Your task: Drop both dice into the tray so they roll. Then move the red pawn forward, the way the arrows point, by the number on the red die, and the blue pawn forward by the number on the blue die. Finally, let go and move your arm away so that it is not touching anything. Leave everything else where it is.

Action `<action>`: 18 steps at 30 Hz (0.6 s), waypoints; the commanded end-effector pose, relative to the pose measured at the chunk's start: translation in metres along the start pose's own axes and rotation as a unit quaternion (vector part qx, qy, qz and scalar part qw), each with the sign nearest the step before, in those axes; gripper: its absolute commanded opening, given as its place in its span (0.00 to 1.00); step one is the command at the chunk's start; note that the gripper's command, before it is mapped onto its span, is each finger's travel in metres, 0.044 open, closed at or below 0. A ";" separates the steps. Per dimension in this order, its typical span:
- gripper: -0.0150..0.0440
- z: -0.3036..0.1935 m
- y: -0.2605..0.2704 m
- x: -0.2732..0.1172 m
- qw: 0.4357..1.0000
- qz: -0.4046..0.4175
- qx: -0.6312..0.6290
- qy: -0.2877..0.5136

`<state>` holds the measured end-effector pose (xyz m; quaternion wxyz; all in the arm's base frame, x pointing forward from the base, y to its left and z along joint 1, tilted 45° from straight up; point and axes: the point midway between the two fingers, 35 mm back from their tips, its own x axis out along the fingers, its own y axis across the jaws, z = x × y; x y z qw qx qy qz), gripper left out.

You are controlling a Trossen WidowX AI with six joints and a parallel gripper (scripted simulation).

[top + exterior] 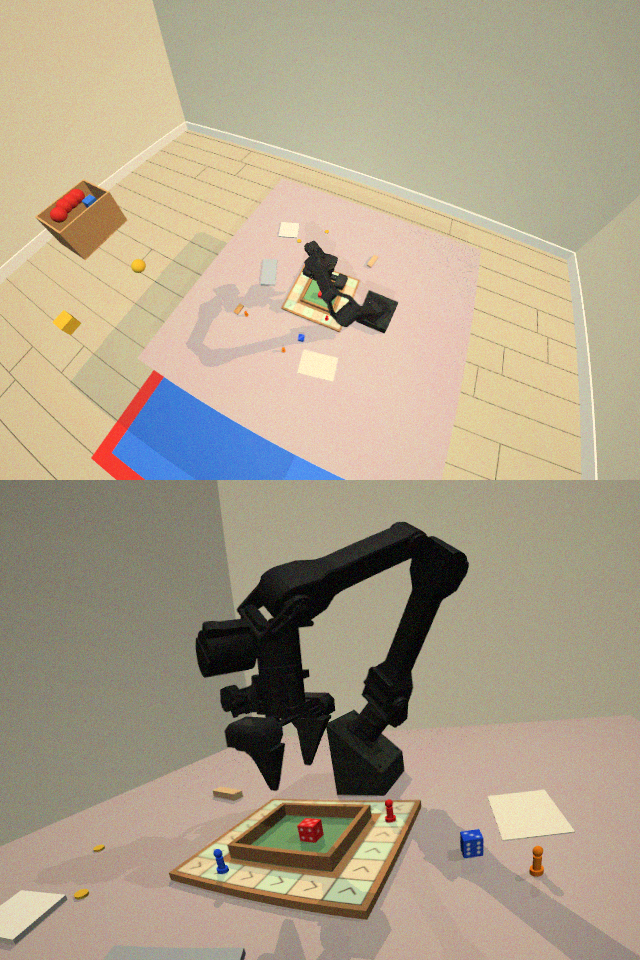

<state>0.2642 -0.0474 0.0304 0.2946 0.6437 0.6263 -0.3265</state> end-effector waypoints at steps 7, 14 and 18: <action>0.82 -0.035 0.014 0.001 0.987 0.014 -0.161 0.007; 0.72 -0.155 0.022 0.005 0.802 0.040 -0.596 0.002; 0.72 -0.220 0.005 0.005 0.633 0.060 -0.772 0.012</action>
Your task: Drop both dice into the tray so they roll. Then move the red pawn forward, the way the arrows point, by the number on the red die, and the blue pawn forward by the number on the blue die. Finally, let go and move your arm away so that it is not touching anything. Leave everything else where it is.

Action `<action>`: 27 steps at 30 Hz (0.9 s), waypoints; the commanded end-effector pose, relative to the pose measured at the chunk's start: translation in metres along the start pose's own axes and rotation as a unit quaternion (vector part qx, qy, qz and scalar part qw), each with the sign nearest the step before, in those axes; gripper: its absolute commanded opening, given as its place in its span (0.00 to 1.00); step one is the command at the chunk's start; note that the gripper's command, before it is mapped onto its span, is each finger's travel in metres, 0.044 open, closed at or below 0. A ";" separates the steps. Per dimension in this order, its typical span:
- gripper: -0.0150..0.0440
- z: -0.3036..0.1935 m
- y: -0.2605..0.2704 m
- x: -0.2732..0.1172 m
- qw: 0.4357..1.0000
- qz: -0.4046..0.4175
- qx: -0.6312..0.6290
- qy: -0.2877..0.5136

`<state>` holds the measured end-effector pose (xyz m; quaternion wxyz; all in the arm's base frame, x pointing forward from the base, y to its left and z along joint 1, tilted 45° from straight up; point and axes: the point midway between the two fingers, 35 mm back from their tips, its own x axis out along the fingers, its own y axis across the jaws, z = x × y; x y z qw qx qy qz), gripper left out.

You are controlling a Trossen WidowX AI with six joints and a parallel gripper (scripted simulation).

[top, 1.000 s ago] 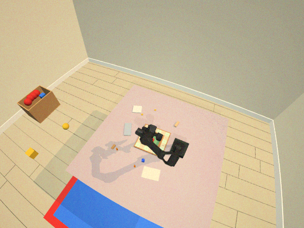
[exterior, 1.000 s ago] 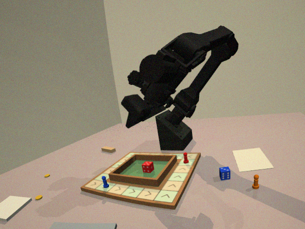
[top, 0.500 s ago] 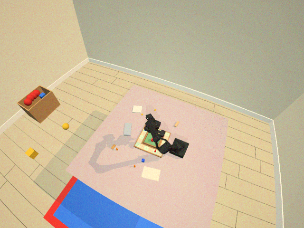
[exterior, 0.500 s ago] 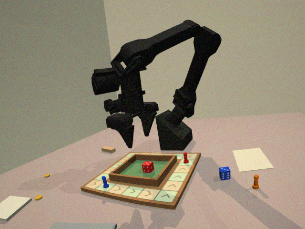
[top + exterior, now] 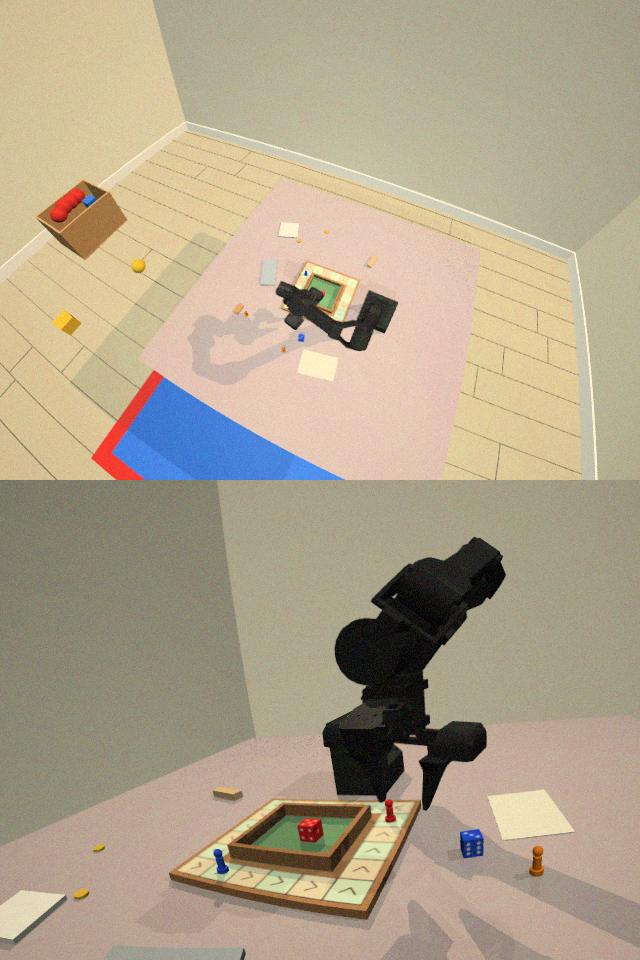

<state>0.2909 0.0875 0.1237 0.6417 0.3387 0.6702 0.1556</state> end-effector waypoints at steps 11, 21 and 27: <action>0.72 -0.038 0.069 -0.002 0.965 0.035 -0.260 -0.004; 0.72 -0.039 0.072 0.029 0.965 0.036 -0.260 -0.005; 0.72 -0.039 0.072 0.035 0.965 0.036 -0.260 -0.005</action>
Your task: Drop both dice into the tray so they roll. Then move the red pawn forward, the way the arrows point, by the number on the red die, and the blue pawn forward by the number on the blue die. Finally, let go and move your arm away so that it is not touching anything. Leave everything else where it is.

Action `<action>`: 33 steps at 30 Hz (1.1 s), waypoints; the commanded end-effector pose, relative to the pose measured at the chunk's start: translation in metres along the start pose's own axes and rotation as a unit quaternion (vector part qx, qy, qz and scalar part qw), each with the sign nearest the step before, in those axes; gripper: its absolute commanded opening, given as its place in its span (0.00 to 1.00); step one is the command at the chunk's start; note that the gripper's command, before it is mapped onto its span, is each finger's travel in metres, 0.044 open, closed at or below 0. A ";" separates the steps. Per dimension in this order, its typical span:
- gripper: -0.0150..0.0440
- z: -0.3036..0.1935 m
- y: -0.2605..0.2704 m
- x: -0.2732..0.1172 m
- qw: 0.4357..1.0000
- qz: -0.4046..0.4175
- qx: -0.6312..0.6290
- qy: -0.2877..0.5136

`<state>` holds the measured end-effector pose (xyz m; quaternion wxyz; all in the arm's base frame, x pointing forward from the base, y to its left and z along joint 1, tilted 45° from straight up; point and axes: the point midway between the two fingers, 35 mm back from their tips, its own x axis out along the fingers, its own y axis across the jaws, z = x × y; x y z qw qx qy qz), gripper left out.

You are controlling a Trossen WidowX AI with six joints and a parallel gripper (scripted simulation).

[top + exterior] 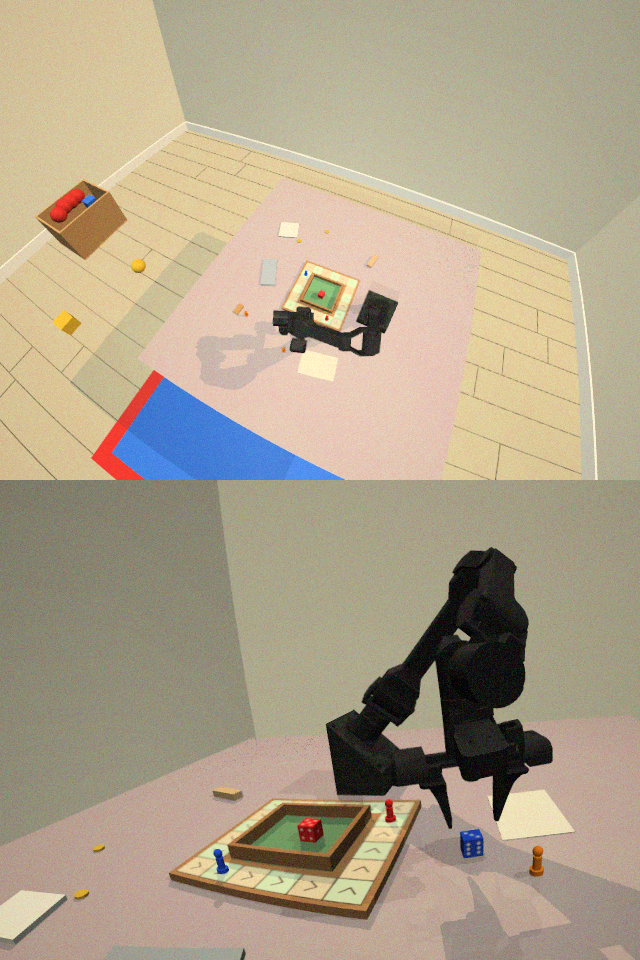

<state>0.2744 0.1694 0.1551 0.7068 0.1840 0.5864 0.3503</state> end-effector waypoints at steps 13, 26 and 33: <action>0.72 -0.002 -0.002 0.027 1.000 -0.002 0.005 0.003; 0.46 -0.002 -0.002 0.032 1.000 -0.002 0.005 0.003; 0.35 -0.002 -0.002 0.032 1.000 -0.002 0.005 0.003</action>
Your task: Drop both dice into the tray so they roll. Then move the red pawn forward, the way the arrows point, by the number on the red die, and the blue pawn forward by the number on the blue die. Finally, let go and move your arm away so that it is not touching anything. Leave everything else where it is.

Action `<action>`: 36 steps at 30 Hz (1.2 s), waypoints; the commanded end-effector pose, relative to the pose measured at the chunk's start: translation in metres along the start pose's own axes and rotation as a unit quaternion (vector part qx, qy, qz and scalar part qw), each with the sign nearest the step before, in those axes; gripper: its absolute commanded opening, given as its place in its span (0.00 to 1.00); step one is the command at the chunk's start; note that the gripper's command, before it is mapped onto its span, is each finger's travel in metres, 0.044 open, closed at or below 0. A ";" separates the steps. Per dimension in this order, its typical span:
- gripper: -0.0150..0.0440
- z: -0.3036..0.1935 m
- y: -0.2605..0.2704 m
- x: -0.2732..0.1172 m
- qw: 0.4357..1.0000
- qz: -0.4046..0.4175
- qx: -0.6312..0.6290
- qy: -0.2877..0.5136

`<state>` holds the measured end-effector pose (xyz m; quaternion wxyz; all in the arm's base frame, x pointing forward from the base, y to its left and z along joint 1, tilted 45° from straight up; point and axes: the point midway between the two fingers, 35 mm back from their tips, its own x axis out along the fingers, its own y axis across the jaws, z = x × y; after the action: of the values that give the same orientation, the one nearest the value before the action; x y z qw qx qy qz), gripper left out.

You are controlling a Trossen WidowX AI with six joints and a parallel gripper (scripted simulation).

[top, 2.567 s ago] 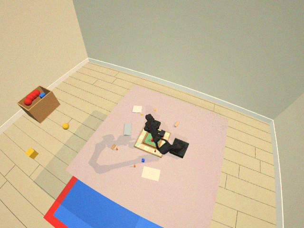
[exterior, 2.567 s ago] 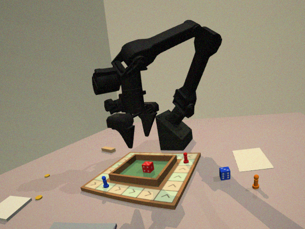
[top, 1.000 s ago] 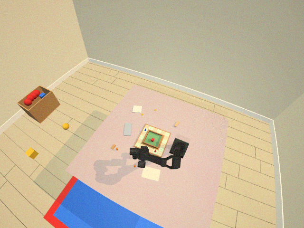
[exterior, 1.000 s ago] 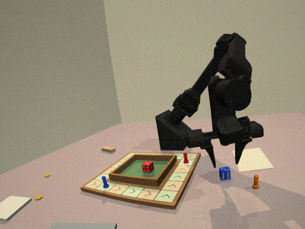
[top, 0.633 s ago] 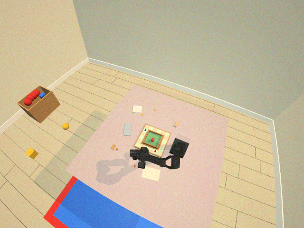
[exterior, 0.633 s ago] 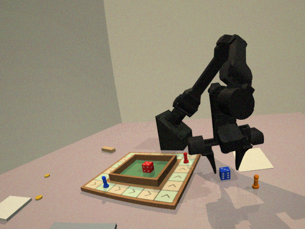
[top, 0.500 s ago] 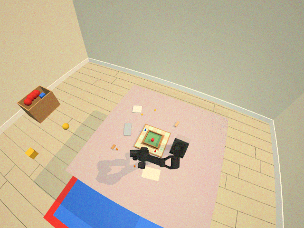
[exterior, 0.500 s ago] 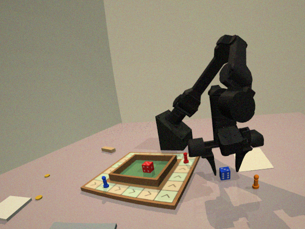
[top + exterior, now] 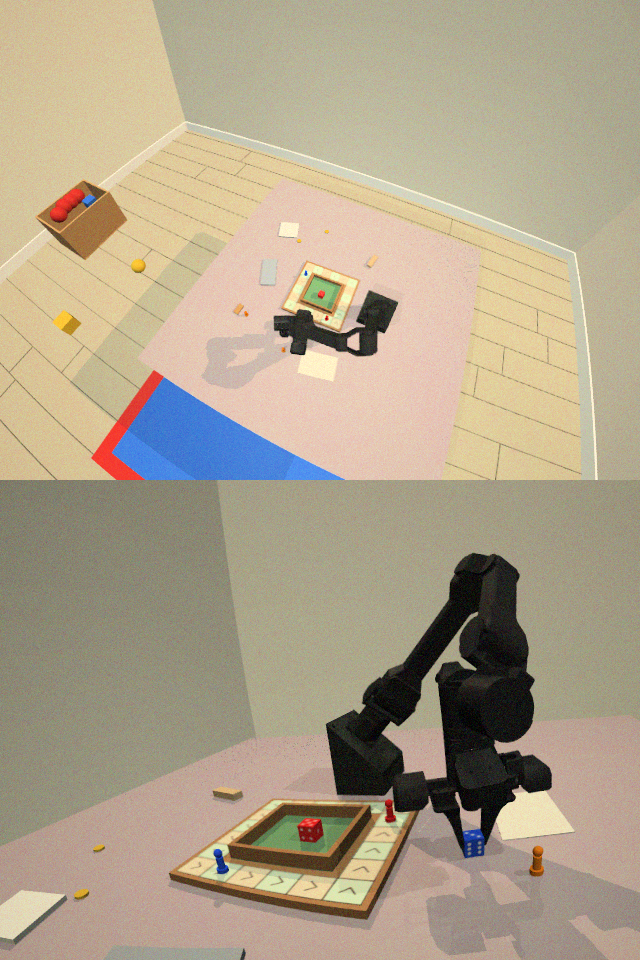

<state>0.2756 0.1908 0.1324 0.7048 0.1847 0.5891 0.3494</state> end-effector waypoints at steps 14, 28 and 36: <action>0.25 0.006 -0.011 -0.075 1.000 -0.009 0.002 0.004; 0.25 0.003 -0.017 -0.120 1.000 -0.006 0.029 0.002; 0.25 0.011 -0.057 -0.114 0.986 -0.014 0.165 0.000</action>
<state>0.2889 0.0801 0.1888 0.6822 0.2624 0.6271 0.2691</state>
